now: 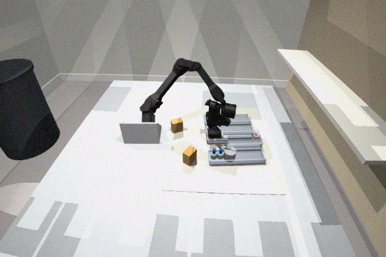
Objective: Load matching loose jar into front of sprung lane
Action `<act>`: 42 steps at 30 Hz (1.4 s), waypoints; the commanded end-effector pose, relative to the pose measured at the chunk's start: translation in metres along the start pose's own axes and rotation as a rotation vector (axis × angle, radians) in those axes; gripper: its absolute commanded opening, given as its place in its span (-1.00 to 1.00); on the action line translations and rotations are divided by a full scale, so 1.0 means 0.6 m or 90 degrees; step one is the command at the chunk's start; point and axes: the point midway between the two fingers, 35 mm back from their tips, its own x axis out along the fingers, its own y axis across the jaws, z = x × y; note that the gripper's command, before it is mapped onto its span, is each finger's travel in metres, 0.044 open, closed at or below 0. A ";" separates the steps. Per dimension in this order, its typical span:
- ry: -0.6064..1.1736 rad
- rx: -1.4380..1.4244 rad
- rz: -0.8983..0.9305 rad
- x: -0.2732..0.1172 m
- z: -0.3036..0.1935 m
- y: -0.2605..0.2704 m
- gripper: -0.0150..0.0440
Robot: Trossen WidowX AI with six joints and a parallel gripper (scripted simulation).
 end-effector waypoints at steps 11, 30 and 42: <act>-0.005 -0.002 0.002 0.000 -0.001 0.002 -0.49; -0.005 -0.002 0.002 0.000 -0.010 0.000 -0.49; -0.005 -0.002 0.002 0.001 -0.009 0.000 -0.40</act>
